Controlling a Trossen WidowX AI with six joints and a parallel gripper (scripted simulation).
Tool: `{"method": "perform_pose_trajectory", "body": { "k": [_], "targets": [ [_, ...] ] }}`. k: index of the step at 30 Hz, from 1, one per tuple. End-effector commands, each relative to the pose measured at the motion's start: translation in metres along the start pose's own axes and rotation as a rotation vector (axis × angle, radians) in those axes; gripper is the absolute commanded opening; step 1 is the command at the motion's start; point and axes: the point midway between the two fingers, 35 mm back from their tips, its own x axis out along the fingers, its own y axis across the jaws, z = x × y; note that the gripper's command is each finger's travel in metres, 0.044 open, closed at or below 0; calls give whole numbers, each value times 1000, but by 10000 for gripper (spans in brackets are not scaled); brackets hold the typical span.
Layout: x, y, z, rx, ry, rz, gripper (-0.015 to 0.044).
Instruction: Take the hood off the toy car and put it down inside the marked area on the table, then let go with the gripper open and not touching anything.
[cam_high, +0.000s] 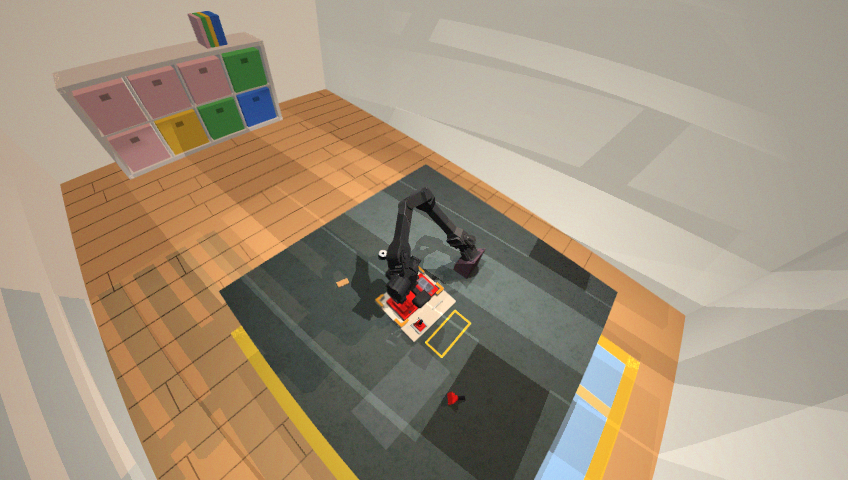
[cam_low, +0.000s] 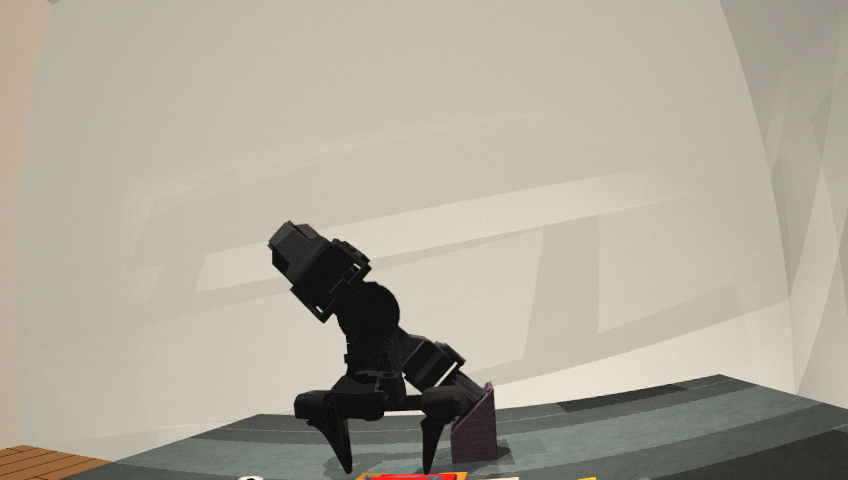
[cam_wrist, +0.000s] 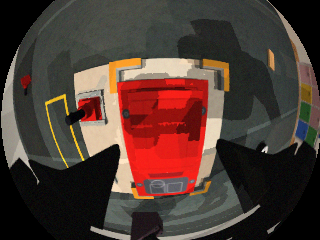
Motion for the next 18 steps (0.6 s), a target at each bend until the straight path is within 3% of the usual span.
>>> {"method": "perform_pose_trajectory", "body": {
  "k": [1, 18],
  "targets": [
    [4, 1, -2, -10, 1, -7, 440],
    [15, 1, -2, -10, 1, -8, 440]
  ]
}}
